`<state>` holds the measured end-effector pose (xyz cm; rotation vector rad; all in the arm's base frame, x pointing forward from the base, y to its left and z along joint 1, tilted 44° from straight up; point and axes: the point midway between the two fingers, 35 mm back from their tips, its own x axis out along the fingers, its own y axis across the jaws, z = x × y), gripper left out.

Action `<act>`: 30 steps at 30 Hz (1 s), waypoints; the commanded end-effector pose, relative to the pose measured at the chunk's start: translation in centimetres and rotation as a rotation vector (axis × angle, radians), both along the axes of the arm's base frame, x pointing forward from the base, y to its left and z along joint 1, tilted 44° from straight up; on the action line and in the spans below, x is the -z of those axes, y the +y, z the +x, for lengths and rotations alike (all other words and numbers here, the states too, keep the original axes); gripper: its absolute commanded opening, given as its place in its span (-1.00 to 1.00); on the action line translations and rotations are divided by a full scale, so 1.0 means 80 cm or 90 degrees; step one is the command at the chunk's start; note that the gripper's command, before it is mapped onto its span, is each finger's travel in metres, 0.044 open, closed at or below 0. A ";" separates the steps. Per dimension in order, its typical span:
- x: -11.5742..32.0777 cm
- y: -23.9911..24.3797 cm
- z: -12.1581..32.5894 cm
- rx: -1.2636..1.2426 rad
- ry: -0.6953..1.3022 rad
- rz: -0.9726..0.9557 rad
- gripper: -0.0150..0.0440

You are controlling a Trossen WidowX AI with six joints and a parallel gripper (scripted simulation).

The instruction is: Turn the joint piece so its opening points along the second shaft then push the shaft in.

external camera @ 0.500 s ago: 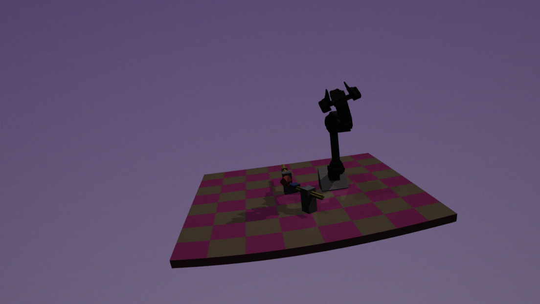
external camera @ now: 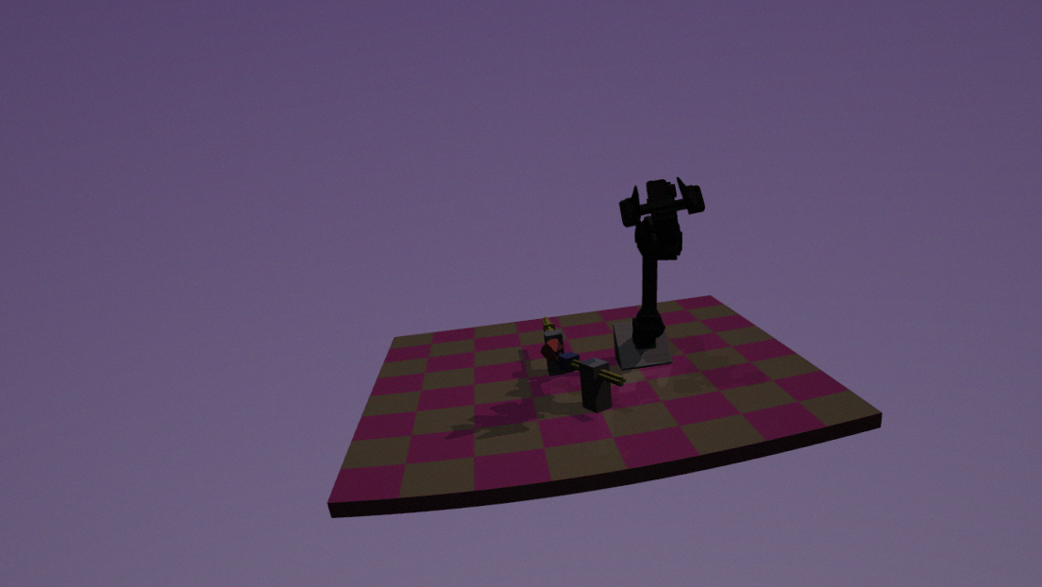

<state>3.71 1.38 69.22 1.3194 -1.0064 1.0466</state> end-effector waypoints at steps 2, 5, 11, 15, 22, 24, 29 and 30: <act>0.000 0.054 0.002 0.070 -0.018 -0.097 1.00; 0.002 0.082 0.007 0.108 -0.026 -0.150 1.00; 0.010 0.136 0.025 0.182 -0.038 -0.256 1.00; 0.021 0.172 0.044 0.227 -0.042 -0.332 1.00; 0.046 0.217 0.084 0.307 -0.038 -0.453 1.00; 0.053 0.224 0.096 0.332 -0.035 -0.481 1.00; 0.075 0.246 0.132 0.375 -0.024 -0.565 1.00; 0.082 0.252 0.140 0.381 -0.020 -0.586 1.00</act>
